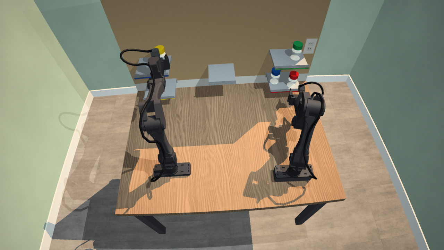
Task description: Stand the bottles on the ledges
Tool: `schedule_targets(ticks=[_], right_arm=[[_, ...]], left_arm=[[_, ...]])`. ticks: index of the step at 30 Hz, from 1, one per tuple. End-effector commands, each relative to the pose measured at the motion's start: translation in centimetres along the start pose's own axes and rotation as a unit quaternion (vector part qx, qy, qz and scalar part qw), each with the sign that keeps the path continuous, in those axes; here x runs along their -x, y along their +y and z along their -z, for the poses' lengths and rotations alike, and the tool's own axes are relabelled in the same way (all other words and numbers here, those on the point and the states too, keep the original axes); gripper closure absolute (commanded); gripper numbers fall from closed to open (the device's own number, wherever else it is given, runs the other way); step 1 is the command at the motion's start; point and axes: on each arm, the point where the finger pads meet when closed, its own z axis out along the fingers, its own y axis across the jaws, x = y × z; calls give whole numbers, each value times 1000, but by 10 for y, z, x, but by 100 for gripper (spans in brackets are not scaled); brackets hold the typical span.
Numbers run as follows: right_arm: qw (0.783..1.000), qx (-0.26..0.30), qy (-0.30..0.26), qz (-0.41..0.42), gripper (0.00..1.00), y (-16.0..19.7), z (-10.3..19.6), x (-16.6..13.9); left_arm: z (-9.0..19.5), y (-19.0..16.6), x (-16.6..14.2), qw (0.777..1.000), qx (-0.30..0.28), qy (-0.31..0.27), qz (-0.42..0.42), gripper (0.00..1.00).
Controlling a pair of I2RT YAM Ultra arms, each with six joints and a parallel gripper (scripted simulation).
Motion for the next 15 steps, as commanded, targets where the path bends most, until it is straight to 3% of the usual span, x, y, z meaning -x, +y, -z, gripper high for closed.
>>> schedule_targets(ticks=[1,15], right_arm=[[999,4,-33,10,28,2,5,19],[1000,6,-26,9,28,4,4,15]], left_arm=[[11,-1,68,999,0,-46,-1,48],[22,1,95,997,5,-82,-1,48]])
